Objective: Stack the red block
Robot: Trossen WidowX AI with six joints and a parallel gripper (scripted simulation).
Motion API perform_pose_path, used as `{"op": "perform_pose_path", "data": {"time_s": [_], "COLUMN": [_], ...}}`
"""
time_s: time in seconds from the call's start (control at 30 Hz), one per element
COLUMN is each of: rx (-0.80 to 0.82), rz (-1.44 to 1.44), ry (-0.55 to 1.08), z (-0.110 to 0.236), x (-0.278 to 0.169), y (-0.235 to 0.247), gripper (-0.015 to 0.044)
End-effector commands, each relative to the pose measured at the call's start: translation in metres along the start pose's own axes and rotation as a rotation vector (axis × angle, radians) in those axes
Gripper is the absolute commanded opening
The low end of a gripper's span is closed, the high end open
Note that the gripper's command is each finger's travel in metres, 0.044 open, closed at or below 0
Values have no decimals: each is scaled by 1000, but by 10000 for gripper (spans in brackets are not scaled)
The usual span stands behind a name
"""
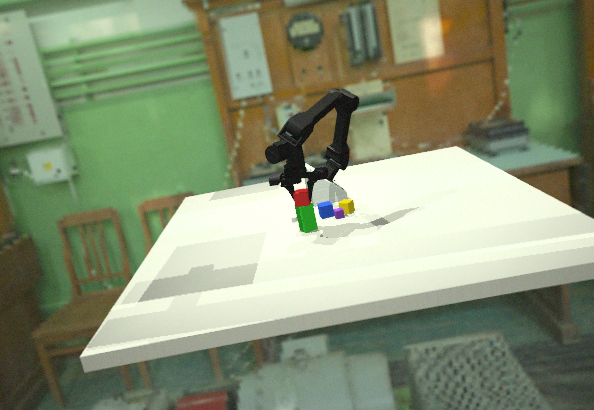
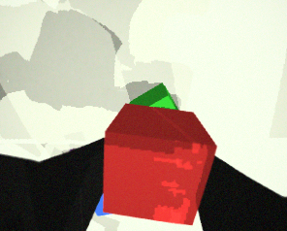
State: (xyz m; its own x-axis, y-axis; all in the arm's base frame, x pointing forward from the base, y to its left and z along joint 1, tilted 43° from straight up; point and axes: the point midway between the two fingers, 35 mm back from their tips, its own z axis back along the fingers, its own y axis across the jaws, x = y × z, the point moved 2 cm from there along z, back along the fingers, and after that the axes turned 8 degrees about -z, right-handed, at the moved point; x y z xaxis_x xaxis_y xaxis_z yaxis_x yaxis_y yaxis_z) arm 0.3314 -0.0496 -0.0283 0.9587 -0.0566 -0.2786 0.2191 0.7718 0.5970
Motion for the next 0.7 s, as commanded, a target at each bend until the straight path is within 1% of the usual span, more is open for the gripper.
{"op": "perform_pose_path", "data": {"time_s": [0.0,0.13,0.67], "rx": [6,5,1], "rz": [-4,-4,-3], "ry": [-1,-1,2], "z": [-1,4,0], "x": [0,0,-1], "y": [1,0,0], "gripper": [0,0,420]}}
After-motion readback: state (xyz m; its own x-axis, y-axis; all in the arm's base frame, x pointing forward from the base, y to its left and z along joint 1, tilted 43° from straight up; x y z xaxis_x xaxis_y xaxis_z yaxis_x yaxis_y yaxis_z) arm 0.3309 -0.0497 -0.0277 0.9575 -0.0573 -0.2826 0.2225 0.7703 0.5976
